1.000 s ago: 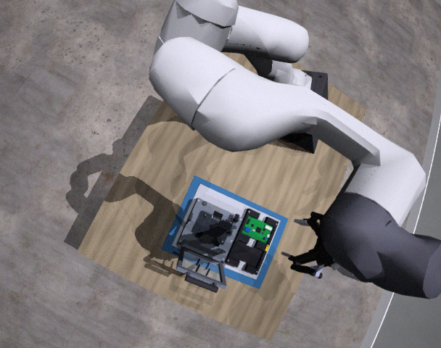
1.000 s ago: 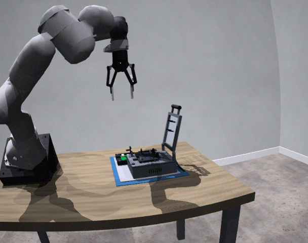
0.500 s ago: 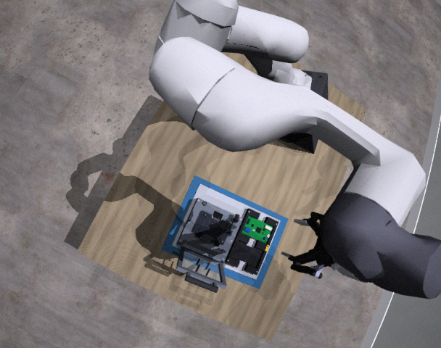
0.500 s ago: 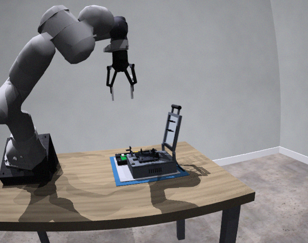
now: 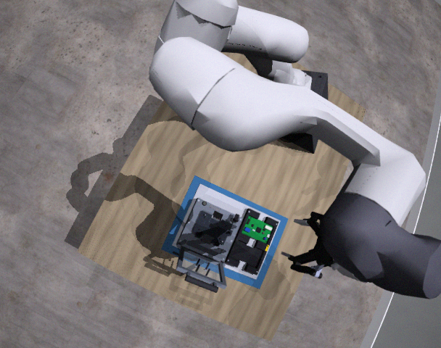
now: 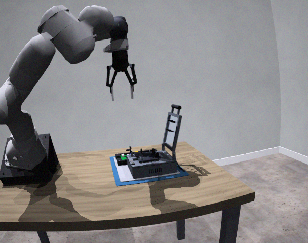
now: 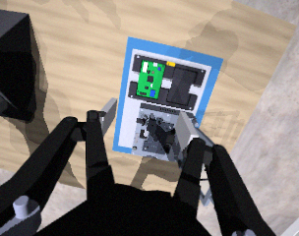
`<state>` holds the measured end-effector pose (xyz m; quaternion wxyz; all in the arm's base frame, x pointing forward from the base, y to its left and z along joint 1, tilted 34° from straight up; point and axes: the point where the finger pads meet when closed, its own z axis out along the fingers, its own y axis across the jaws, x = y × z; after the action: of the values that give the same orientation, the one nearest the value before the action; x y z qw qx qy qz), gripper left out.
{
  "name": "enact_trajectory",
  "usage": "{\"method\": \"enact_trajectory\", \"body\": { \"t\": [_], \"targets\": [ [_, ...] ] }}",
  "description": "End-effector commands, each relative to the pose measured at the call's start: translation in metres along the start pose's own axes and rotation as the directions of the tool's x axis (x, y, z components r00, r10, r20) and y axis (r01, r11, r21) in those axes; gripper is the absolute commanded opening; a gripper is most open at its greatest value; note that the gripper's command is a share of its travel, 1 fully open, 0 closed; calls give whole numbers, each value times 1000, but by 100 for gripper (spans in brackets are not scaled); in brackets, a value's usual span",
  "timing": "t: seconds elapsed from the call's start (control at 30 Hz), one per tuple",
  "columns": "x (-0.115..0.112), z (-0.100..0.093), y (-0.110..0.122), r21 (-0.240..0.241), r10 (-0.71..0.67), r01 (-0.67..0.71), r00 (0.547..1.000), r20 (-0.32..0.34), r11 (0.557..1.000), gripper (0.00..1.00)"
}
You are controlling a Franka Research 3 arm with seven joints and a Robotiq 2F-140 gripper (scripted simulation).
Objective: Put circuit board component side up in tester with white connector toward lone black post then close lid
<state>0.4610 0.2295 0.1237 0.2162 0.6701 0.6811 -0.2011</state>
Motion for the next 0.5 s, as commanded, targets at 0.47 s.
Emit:
{"method": "enact_trajectory", "body": {
  "t": [0.47],
  "targets": [
    [-1, 2, 1, 0, -1, 1, 1000, 1, 1000, 58]
  ]
}}
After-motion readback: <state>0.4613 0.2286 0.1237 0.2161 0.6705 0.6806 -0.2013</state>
